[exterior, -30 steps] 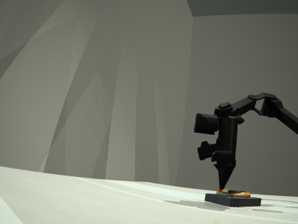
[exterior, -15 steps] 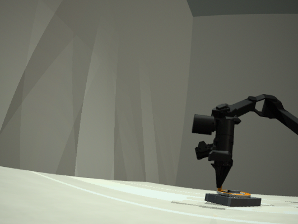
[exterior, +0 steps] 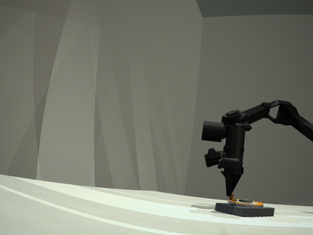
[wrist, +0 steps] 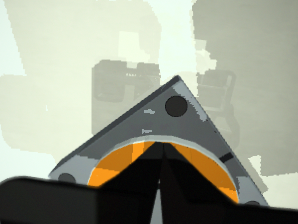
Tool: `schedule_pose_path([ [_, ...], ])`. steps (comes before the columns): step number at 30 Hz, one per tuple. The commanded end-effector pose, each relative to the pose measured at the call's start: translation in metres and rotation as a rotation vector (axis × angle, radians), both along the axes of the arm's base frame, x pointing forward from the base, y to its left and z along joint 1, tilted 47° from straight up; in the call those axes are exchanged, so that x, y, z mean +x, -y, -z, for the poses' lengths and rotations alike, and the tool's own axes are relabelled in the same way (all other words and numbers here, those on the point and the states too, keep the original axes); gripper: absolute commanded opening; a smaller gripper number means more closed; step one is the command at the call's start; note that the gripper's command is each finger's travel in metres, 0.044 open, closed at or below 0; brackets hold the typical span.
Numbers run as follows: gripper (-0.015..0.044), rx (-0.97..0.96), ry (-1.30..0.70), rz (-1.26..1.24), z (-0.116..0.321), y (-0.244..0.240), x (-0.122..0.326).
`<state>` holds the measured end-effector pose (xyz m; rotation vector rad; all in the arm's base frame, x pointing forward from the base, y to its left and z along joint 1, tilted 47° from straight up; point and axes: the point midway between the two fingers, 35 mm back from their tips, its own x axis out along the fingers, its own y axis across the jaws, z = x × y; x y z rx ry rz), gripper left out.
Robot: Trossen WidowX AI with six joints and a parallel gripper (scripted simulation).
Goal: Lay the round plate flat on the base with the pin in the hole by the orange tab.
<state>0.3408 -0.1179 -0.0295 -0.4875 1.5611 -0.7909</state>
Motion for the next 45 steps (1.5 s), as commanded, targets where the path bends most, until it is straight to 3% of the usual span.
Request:
schedule_pose_path([
  [1, 0.0, -0.004, -0.007, 0.001, -0.004, 0.006, -0.002],
  [28, 0.0, -0.005, -0.008, 0.001, -0.022, 0.021, -0.013],
  [38, 0.0, -0.003, -0.008, 0.001, -0.051, -0.012, -0.007],
  [45, 0.0, -0.005, -0.009, -0.011, -0.047, -0.009, -0.006],
])
